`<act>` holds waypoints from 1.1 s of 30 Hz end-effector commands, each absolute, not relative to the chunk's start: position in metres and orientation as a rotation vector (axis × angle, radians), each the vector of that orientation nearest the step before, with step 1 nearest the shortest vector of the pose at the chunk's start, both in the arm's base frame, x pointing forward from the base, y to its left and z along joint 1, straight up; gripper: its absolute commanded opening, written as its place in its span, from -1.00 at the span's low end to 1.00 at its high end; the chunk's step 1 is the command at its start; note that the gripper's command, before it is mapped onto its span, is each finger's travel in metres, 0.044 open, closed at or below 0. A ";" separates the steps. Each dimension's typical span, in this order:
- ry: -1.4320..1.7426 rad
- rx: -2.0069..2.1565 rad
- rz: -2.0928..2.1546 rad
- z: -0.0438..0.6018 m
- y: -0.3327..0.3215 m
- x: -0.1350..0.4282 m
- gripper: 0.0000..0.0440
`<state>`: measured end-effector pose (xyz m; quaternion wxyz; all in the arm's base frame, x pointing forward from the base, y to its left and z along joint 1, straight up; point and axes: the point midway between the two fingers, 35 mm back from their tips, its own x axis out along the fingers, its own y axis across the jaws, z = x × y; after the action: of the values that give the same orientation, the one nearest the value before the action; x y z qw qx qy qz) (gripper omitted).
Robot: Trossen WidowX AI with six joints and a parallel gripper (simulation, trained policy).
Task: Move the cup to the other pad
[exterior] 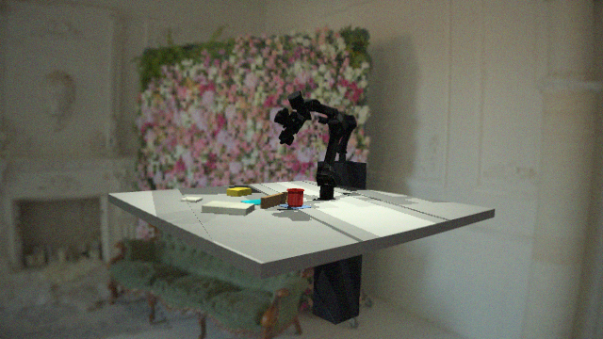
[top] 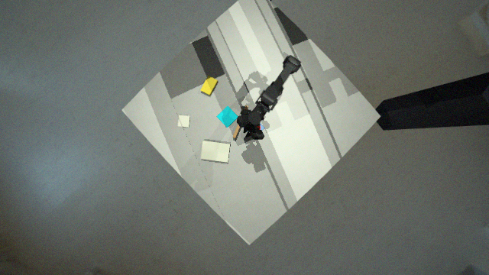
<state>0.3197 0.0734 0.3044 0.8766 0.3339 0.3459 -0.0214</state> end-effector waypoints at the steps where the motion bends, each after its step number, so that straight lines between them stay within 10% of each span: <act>1: 0.772 0.738 -0.068 0.303 0.079 0.320 -0.40; 33: 1.182 0.831 -0.444 0.245 0.084 0.300 -0.38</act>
<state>0.3000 0.0857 0.2494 0.7368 0.3800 0.5276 -0.1852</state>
